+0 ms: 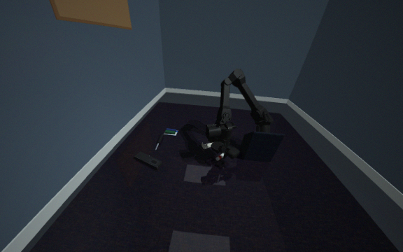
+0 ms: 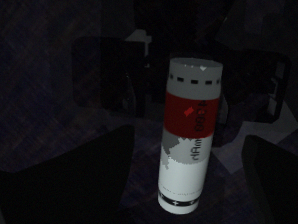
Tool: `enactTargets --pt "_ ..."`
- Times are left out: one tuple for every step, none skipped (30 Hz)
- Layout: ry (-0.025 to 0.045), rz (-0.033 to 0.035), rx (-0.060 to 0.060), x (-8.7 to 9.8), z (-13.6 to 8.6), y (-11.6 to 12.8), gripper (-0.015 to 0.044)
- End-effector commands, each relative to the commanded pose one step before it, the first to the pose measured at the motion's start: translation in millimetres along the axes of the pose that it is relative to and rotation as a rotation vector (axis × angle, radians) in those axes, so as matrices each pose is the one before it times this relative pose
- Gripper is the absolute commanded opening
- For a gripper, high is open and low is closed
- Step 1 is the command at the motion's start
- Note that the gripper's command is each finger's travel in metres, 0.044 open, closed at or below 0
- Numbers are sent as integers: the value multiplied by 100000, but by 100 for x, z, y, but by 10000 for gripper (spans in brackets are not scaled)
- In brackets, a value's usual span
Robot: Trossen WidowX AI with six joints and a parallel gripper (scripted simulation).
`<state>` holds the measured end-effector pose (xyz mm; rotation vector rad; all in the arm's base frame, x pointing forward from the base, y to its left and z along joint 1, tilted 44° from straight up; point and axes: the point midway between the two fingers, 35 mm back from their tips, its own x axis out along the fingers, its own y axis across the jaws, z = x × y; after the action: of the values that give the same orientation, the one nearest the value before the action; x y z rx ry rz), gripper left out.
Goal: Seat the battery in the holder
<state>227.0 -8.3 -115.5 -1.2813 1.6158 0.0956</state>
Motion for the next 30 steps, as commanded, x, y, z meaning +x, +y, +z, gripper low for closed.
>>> enactTargets --pt "518 -204 -579 722 -206 44 228" --pt "28 -18 2 159 -19 3 228" --pt "30 -19 2 160 -20 4 228" --pt "25 -16 2 128 -17 3 228" --pt "16 -10 1 77 -11 2 228" --pt "5 -3 0 26 -4 1 228" --pt "0 0 0 0 0 0 202" --pt "0 0 0 0 0 0 176" --pt "0 0 0 0 0 0 149" --pt "0 0 0 0 0 0 123" --pt "0 0 0 0 0 0 97" --pt "0 0 0 0 0 0 90" --pt "0 0 0 0 0 0 84" --pt "0 0 0 0 0 0 77" --pt "0 0 0 0 0 0 70" --pt "0 0 0 0 0 0 66" --pt "0 0 0 0 0 0 66" --pt "0 0 0 0 0 0 66" --pt "0 0 0 0 0 0 66" --pt "0 0 0 0 0 0 66" --pt "-22 14 -2 -109 15 -3 66" --pt "-62 39 -5 -328 42 -8 66" --pt "-86 56 -6 -551 58 -10 66" --pt "-80 55 -3 -729 53 -7 66" --pt "-45 34 2 -751 27 0 66" --pt "-10 11 8 -760 0 6 66" --pt "24 -14 15 -757 -28 12 66" --pt "41 -28 16 -585 -41 12 66" --pt "33 -24 12 -353 -32 9 66" --pt "13 -9 4 -118 -12 3 66"
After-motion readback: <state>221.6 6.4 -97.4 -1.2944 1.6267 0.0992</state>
